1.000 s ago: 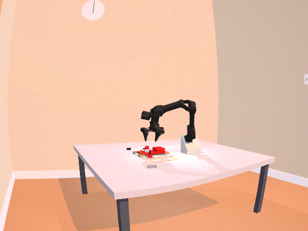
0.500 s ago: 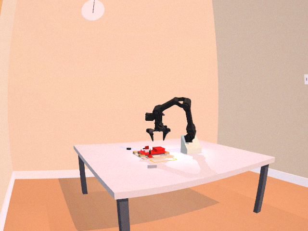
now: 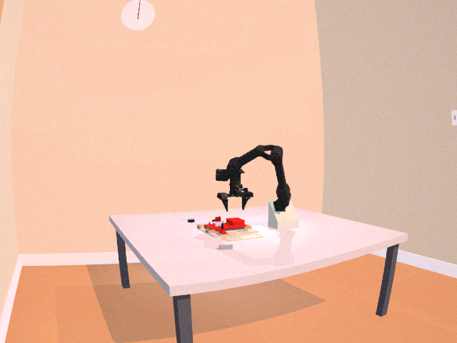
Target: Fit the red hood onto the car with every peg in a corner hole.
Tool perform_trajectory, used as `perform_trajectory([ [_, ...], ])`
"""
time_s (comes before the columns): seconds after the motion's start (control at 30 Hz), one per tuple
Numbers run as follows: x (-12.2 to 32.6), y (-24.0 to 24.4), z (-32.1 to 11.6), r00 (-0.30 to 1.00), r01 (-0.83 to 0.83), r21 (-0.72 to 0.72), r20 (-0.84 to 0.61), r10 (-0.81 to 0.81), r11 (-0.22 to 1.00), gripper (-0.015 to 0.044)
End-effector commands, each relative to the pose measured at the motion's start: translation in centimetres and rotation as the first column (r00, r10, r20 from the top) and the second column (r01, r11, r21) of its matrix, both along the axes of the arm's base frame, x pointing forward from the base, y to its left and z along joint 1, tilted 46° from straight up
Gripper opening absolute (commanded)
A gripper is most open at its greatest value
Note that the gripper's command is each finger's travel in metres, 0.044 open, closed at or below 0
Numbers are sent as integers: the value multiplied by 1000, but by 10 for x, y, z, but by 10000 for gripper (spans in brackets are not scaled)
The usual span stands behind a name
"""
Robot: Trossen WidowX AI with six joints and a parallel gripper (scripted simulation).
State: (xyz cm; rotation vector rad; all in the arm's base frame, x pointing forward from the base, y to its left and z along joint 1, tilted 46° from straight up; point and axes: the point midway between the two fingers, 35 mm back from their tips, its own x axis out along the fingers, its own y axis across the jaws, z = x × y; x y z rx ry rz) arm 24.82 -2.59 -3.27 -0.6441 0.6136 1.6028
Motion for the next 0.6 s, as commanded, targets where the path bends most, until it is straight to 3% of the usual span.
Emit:
perform_trajectory([
  [0.0,0,3,-2,1000,3,3,-1,-3,1000,440],
  [0.57,-1,11,-11,1000,3,3,-1,-3,1000,440],
])
